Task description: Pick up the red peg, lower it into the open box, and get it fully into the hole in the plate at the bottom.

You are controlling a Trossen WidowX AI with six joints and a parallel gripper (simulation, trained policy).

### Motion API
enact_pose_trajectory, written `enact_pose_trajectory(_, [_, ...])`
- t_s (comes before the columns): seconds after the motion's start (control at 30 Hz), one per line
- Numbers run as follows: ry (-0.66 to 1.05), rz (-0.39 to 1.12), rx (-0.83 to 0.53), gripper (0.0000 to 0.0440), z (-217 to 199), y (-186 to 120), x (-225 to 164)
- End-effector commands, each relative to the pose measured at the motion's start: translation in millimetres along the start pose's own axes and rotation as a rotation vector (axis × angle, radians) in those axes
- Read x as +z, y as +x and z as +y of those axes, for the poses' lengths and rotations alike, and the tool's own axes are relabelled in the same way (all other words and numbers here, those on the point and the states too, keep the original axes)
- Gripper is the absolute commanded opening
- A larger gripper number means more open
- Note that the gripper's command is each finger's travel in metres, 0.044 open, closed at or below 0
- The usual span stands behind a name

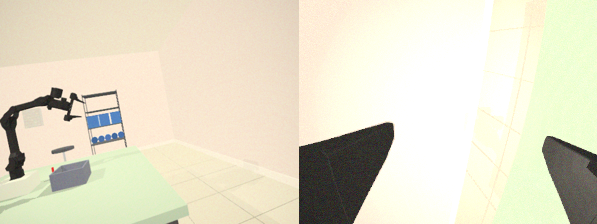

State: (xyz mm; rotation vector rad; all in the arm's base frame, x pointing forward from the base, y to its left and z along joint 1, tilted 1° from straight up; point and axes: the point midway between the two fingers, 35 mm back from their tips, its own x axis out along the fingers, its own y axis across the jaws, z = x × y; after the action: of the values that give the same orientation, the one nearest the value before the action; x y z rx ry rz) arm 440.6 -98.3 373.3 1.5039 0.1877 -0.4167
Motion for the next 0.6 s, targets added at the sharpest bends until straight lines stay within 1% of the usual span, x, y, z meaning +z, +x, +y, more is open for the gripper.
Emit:
enact_pose_trajectory(0.0, [-0.031,0.026,-0.128,0.044,-33.0,5.1,-20.3])
enact_pose_trajectory(0.27, [-0.125,0.102,-0.383,0.044,-98.1,-0.2,-68.1])
enact_pose_trajectory(0.57, [-0.274,0.201,-0.645,0.044,-163.8,-28.0,-118.0])
